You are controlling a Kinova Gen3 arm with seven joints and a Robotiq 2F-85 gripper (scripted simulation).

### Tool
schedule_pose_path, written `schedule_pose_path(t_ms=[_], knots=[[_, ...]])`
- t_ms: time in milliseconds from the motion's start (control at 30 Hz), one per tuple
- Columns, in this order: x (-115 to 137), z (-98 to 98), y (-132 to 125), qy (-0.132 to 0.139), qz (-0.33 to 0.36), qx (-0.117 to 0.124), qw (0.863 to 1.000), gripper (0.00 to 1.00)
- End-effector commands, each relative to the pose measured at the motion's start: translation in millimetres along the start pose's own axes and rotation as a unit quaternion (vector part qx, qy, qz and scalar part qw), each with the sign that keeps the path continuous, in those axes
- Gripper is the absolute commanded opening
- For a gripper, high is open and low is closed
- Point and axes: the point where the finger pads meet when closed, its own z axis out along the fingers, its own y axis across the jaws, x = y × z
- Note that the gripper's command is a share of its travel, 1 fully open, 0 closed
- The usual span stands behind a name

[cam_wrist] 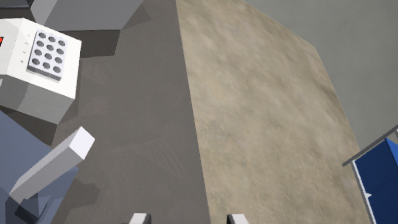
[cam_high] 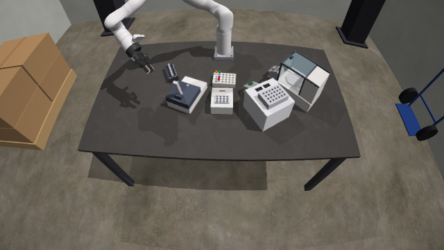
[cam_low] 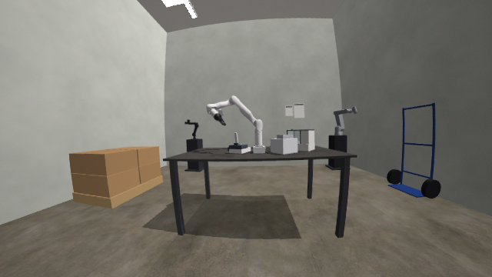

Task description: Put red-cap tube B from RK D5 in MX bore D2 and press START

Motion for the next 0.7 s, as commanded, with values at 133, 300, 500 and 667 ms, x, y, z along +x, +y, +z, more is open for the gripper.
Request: schedule_pose_path(t_ms=[133,300,500,667], knots=[[14.3,4.1,-6.3,-0.002,-0.030,0.022,0.999,0.42],[23.6,7.4,-11.3,-0.002,-0.049,0.037,0.998,0.42],[31.1,10.0,-15.2,-0.003,-0.065,0.049,0.997,0.42],[40.4,13.2,-20.2,-0.004,-0.085,0.065,0.994,0.42]])
